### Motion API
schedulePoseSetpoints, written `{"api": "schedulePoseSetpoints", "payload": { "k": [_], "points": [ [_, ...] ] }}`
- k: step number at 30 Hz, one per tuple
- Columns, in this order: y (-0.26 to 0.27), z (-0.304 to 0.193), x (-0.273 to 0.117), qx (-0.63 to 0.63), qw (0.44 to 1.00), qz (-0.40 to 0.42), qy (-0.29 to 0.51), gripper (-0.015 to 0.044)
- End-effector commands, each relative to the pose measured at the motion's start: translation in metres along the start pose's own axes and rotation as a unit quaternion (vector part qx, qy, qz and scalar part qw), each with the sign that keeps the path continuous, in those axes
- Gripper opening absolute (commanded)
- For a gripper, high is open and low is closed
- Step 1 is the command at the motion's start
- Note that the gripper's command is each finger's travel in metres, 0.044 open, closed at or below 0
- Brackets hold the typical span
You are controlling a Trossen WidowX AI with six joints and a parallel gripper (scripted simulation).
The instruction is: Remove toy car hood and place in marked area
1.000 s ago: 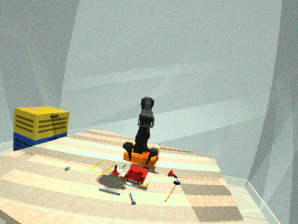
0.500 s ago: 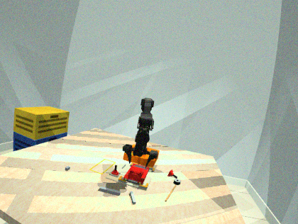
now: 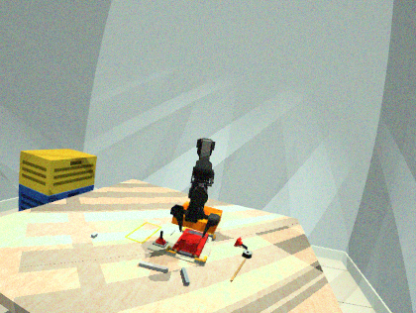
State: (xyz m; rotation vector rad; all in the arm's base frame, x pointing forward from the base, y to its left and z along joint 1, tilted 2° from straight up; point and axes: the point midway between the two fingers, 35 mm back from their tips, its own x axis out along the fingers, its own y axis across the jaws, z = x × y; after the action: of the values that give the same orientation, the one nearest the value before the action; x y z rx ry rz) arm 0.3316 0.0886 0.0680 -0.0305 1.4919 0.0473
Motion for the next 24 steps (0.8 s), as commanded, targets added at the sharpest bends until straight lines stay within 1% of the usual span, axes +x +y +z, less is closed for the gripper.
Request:
{"api": "schedulePoseSetpoints", "payload": {
  "k": [1, 11, 24],
  "points": [
    [-0.001, -0.003, 0.008, -0.002, 1.0, -0.003, 0.007, 0.044],
    [-0.001, -0.004, 0.017, -0.002, 1.0, -0.003, 0.007, 0.044],
    [-0.001, -0.004, 0.019, -0.002, 1.0, -0.003, 0.007, 0.044]
  ]
}}
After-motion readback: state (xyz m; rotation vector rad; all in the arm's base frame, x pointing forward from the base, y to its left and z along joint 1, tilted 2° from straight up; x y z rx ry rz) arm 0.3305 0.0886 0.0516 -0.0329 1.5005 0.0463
